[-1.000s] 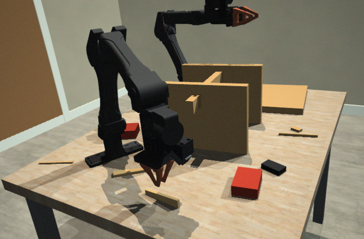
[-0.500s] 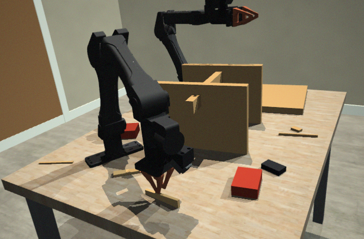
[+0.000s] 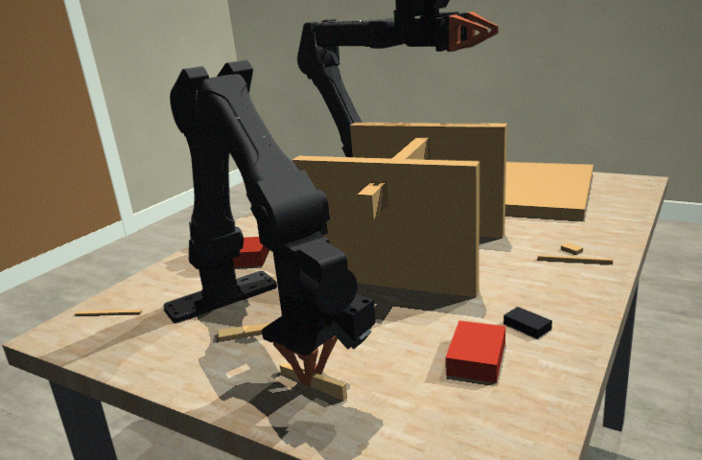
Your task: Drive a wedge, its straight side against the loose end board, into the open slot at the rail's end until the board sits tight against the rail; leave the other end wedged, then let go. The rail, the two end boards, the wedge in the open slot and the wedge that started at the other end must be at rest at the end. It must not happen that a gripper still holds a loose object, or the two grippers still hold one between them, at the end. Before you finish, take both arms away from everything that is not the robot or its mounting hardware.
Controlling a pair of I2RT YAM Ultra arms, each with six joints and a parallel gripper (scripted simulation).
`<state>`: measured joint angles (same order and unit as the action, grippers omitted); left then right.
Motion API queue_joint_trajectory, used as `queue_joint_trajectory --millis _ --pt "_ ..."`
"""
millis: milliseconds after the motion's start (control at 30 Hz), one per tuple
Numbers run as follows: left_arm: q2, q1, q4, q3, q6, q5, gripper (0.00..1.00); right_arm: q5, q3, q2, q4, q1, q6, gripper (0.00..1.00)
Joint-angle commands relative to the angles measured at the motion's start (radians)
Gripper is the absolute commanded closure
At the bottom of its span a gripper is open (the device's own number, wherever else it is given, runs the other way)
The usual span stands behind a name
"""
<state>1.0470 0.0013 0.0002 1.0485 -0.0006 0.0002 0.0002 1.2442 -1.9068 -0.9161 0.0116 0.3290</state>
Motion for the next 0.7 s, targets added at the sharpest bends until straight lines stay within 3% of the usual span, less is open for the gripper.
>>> queue_joint_trajectory --millis 0,133,167,667 --pt "-0.006 -0.011 0.021 0.03 0.006 -0.006 0.6 -0.005 -0.023 -0.018 0.057 -0.013 -0.001 0.78" --pt "-0.006 -0.011 0.021 0.03 0.006 -0.006 0.6 -0.005 0.025 0.027 0.044 -0.015 -0.001 0.78" --pt "-0.006 -0.011 0.021 0.03 0.006 -0.006 0.6 -0.005 0.023 0.037 0.045 -0.014 -0.001 0.97" --pt "-0.006 -0.011 0.021 0.03 0.006 -0.006 0.6 -0.005 0.034 0.038 0.008 -0.014 -0.001 0.97"
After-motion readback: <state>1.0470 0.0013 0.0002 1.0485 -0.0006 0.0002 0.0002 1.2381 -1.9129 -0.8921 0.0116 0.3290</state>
